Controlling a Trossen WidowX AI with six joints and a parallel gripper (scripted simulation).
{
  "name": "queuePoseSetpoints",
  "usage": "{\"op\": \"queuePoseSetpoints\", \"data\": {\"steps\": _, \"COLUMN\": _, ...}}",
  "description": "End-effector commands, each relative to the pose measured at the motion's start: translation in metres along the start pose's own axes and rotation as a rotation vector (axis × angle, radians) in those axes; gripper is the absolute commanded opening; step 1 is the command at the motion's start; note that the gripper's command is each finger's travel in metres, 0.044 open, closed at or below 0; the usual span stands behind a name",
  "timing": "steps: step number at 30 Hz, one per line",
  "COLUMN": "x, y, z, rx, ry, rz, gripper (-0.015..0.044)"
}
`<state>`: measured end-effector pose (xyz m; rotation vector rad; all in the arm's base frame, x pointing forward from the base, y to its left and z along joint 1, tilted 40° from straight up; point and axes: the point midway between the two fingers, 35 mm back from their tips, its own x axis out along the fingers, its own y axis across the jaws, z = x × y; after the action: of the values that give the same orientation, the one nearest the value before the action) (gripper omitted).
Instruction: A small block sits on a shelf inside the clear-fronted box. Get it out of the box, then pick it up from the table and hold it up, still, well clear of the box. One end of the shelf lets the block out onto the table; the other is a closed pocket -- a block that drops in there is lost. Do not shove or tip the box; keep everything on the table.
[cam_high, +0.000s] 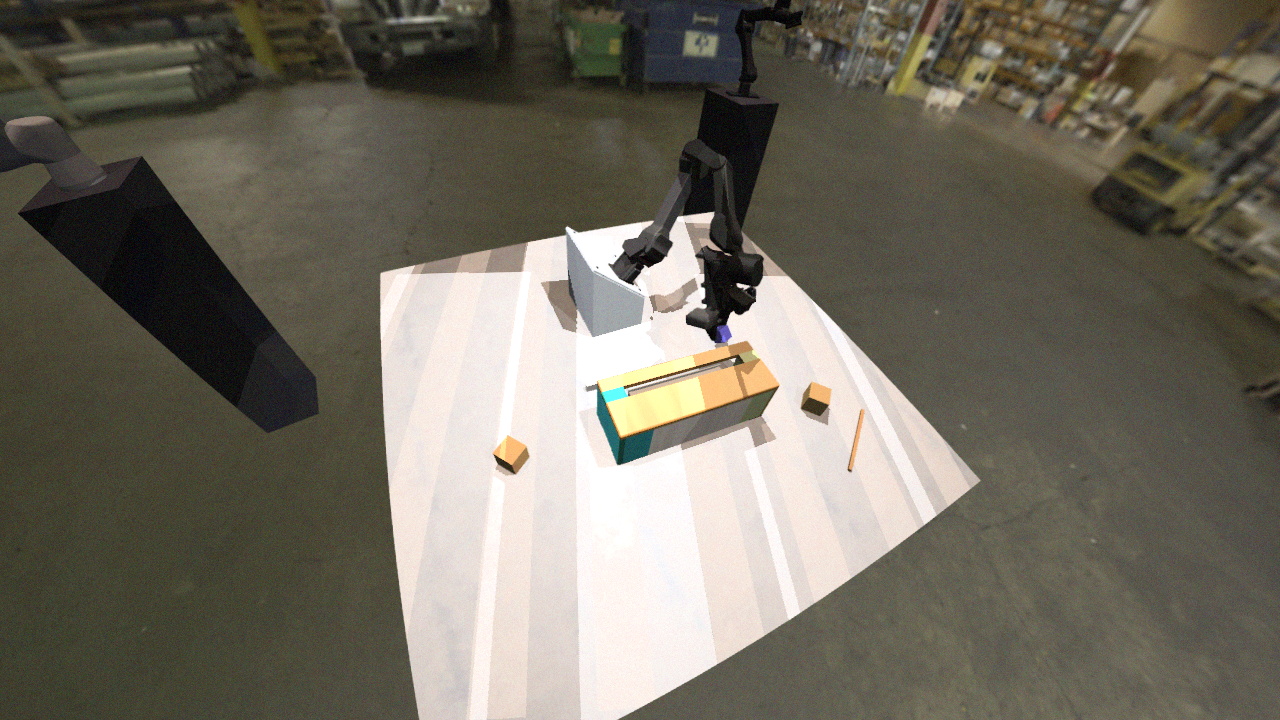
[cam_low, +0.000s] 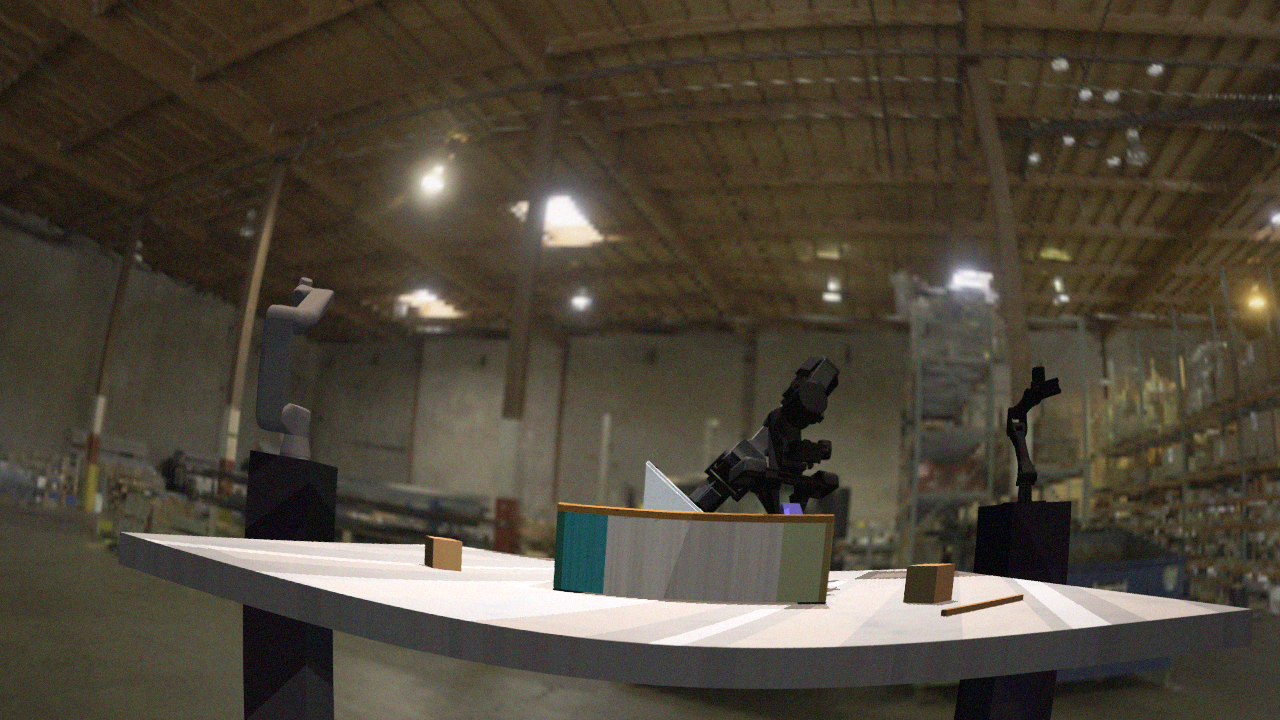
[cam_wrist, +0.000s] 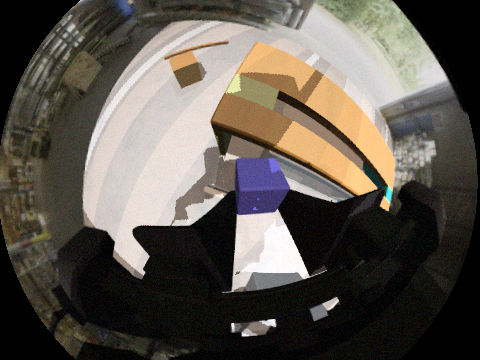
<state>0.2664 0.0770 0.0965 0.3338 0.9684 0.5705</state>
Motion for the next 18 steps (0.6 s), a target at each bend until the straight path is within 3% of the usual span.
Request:
{"op": "queuePoseSetpoints", "data": {"steps": 1, "x": -0.004, "y": -0.001, "z": 0.0, "rx": 0.131, "ry": -0.008, "rz": 0.006, "gripper": 0.0}}
{"op": "queuePoseSetpoints", "data": {"steps": 18, "x": -0.017, "y": -0.005, "z": -0.004, "rx": 0.797, "ry": -0.01, "rz": 0.043, "gripper": 0.0}}
